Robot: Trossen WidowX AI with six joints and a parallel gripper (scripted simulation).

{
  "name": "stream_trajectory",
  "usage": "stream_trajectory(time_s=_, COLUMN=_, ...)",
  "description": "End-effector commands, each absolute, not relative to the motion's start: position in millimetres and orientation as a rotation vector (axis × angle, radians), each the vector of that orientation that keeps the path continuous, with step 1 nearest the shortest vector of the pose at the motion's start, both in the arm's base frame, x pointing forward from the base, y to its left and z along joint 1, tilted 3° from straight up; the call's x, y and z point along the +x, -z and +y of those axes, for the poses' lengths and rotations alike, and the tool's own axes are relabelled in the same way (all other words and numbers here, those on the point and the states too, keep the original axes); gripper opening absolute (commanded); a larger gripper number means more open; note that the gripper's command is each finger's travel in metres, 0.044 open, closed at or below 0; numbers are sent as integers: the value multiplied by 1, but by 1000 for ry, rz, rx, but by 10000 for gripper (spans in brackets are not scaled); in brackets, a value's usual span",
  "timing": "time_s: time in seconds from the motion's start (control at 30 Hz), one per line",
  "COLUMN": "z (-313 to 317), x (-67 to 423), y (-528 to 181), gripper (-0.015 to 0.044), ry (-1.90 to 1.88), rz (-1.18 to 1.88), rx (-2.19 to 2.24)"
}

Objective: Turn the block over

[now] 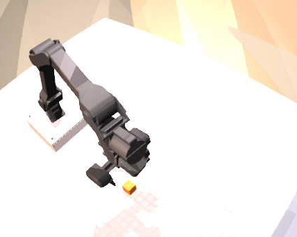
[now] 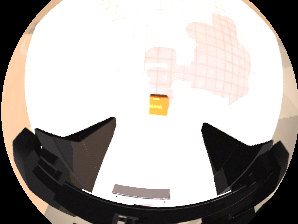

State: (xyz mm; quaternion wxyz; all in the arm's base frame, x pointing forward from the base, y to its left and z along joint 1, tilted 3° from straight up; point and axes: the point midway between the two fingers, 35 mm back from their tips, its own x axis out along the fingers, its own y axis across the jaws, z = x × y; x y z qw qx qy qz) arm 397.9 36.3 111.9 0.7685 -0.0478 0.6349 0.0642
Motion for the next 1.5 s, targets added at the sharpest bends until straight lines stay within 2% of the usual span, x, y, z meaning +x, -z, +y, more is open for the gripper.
stream_trajectory(time_s=0.0, z=36, x=398, y=-110, gripper=440, ry=-133, rz=1478, rx=-121)
stream_trajectory(time_s=0.23, z=36, x=398, y=-107, gripper=440, ry=-133, rz=1478, rx=-121)
stream_trajectory(time_s=0.37, z=37, x=401, y=-75, gripper=440, ry=-133, rz=1478, rx=-121)
stream_trajectory(time_s=1.47, z=37, x=405, y=-33, gripper=440, ry=-133, rz=1478, rx=-121)
